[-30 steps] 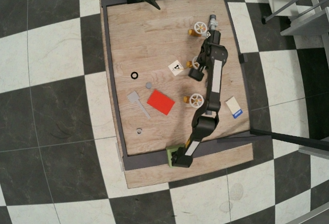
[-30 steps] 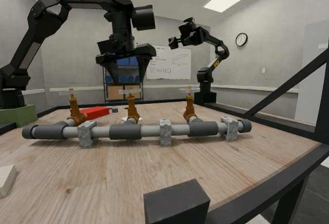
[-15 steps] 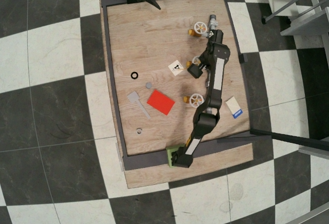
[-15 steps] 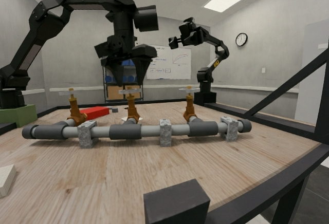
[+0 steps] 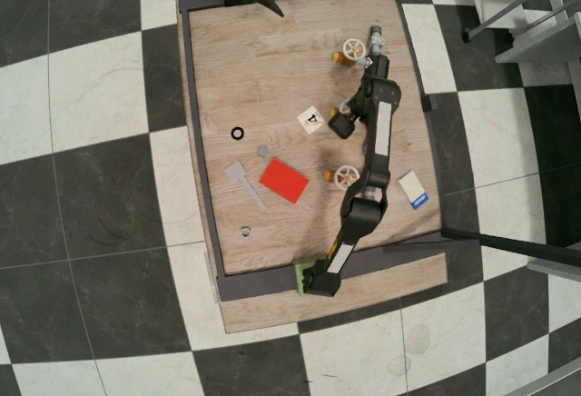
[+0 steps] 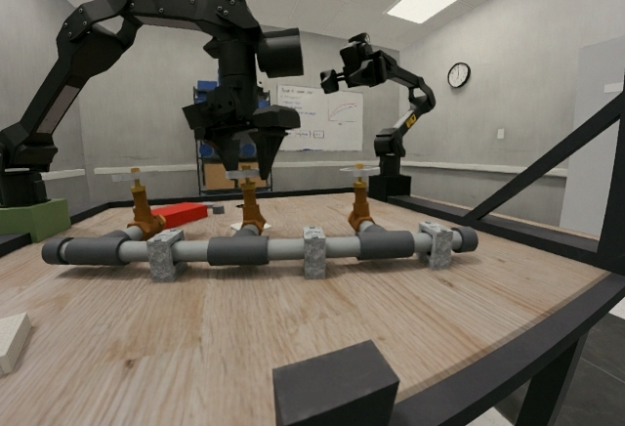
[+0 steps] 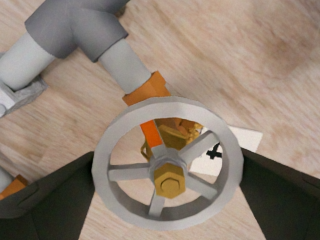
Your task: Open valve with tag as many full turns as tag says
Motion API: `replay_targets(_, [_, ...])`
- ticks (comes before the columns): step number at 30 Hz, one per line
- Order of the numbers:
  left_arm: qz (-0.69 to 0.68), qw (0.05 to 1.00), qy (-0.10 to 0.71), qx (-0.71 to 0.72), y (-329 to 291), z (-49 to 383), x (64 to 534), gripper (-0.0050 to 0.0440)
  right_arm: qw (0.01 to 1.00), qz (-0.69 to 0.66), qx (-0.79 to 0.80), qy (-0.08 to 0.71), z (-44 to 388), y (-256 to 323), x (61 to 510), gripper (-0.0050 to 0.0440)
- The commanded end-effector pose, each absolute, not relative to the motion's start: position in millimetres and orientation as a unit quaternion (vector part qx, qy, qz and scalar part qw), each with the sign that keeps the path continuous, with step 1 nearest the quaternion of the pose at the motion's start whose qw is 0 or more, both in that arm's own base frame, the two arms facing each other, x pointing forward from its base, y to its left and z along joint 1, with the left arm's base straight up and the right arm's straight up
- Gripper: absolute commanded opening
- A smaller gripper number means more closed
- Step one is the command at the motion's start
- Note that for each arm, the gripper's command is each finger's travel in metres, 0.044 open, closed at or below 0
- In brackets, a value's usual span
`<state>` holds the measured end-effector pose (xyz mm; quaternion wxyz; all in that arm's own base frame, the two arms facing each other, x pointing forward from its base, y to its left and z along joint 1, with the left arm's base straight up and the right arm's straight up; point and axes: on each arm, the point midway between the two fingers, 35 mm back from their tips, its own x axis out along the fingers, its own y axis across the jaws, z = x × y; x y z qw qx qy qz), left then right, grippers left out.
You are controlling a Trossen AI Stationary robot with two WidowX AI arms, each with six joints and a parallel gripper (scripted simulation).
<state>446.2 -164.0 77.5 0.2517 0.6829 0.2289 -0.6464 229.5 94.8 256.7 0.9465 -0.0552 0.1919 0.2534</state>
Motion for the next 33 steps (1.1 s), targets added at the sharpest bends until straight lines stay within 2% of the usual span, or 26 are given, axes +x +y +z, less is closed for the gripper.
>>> replay_targets(1, [-0.637, 0.26, 0.221, 0.691, -164.4, 91.2, 448.8, 0.0316, 0.948, 0.257, -0.057, 0.177, 266.9, 95.9, 228.3, 0.04])
replay_targets(5, [-0.637, 0.26, 0.221, 0.691, -164.4, 91.2, 448.6, 0.0289, 0.948, 0.257, -0.057, 0.177, 266.9, 95.9, 228.3, 0.04])
replay_targets(6, [-0.635, 0.262, 0.218, 0.694, -163.6, 96.3, 447.0, 0.0265, 0.948, 0.257, -0.057, 0.177, 266.9, 95.9, 228.3, 0.04])
replay_targets(8, [-0.634, 0.268, 0.226, 0.689, -163.5, 93.9, 446.9, 0.0294, 0.948, 0.257, -0.057, 0.177, 266.9, 95.9, 228.3, 0.04])
replay_targets(11, [-0.631, 0.276, 0.234, 0.686, -163.4, 93.4, 446.8, 0.0294, 0.948, 0.257, -0.057, 0.177, 266.9, 95.9, 228.3, 0.04])
replay_targets(33, [-0.507, 0.504, 0.44, 0.544, -162.7, 96.3, 446.5, 0.0294, 0.948, 0.257, -0.057, 0.177, 266.9, 95.9, 228.3, 0.04])
